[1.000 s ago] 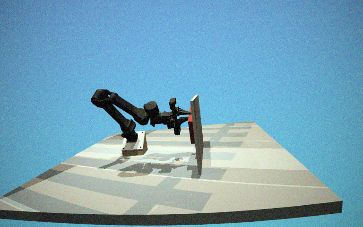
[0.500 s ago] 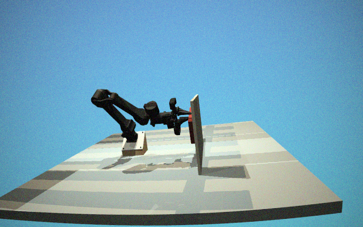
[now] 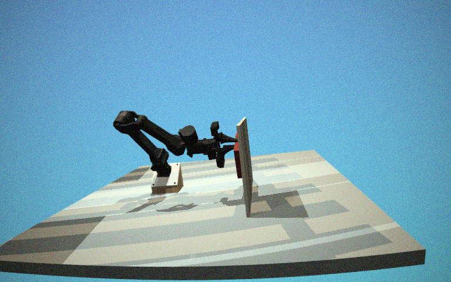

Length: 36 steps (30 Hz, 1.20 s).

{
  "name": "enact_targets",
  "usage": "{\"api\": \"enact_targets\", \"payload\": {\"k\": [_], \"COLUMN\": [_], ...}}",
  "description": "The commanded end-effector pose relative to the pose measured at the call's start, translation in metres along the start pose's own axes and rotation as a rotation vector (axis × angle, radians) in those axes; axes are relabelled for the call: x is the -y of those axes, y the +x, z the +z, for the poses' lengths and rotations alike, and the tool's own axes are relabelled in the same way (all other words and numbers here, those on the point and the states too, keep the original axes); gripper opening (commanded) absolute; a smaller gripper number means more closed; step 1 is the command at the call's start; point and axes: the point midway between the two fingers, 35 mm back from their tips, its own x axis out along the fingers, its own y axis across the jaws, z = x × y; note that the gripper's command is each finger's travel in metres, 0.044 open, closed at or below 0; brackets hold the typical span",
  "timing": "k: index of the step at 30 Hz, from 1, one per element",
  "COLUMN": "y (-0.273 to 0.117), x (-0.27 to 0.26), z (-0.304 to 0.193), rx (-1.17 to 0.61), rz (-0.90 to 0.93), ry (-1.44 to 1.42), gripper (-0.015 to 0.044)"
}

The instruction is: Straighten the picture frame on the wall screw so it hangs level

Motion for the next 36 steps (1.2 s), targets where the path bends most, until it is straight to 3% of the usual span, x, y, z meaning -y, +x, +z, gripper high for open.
{"api": "enact_targets", "payload": {"k": [1,36], "y": [0.0,0.0], "x": [-0.0016,-0.0013], "z": [-0.0012,-0.007], "rx": [-0.001,-0.001], "rz": [0.008,0.007], "ry": [-0.006,-0.006], "gripper": [0.0,0.0]}}
